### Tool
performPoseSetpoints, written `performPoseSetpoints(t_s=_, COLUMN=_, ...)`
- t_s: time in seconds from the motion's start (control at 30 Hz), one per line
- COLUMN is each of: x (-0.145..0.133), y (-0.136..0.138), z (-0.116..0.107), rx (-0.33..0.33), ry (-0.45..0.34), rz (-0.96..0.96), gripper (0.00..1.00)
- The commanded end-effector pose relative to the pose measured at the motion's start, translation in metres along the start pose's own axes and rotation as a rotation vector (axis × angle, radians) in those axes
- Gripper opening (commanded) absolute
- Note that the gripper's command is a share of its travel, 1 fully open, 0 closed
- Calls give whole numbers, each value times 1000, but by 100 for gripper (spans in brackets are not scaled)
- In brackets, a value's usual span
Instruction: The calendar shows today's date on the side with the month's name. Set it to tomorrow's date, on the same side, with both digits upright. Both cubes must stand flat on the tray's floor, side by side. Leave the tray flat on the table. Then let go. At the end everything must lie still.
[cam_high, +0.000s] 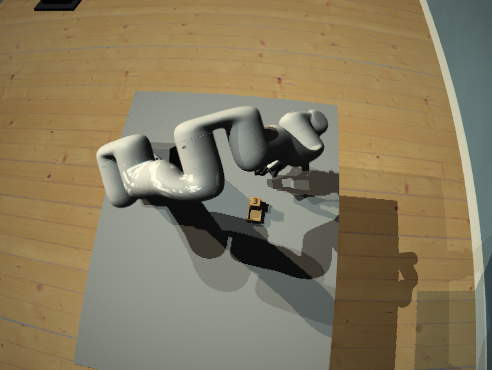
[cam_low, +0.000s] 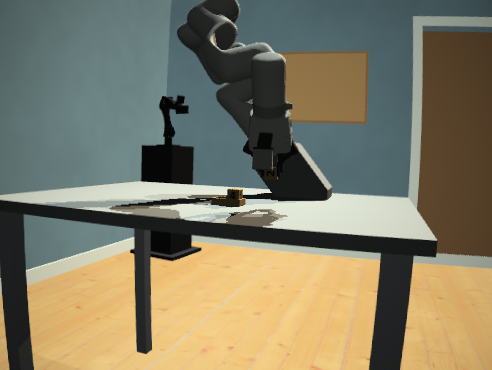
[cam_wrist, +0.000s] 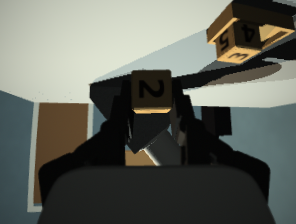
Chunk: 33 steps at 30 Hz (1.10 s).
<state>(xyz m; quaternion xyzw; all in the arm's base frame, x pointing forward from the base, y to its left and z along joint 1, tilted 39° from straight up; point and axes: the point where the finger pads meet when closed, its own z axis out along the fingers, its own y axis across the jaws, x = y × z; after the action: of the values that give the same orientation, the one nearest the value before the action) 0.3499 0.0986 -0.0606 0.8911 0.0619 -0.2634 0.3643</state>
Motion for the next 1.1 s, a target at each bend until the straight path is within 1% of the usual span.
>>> performPoseSetpoints(t_s=0.0, x=2, y=0, z=-2, rx=-6, ry=-29, rz=1, gripper=29)
performPoseSetpoints(t_s=0.73, x=4, y=0, z=0, rx=-6, ry=-29, rz=1, gripper=29)
performPoseSetpoints(t_s=1.07, x=9, y=1, z=8, rx=-6, ry=-29, rz=1, gripper=29)
